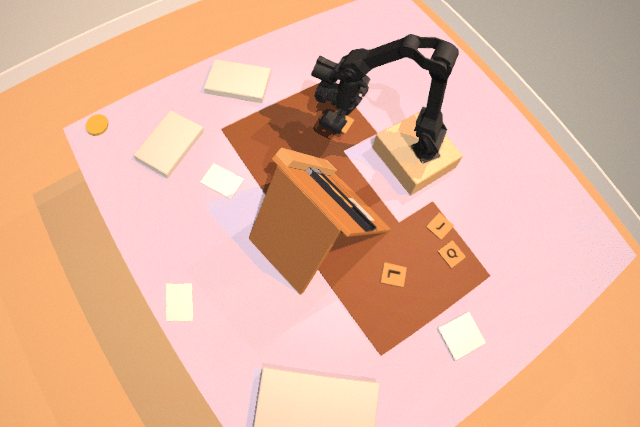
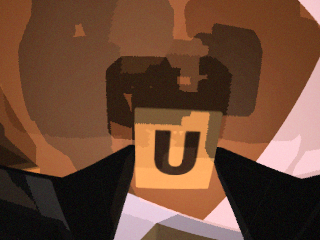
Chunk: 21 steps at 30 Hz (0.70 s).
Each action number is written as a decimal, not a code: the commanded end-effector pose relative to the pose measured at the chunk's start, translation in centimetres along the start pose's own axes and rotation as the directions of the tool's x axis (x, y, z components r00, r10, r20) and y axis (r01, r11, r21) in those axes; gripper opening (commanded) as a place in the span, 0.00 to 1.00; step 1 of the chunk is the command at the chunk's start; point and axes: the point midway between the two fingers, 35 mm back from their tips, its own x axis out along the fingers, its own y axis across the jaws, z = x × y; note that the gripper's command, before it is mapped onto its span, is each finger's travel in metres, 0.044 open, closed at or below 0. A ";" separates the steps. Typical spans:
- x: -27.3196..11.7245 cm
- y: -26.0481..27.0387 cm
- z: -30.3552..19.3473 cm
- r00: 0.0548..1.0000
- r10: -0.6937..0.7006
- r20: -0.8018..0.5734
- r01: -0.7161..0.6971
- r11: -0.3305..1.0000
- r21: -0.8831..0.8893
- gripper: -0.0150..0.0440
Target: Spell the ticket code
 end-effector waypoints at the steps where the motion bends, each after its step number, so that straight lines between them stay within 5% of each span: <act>1: -0.3 0.0 0.0 1.000 -0.004 0.000 0.004 1.000 0.005 0.25; 21: -1.1 1.1 1.3 0.997 -0.035 0.062 0.031 0.998 0.062 0.25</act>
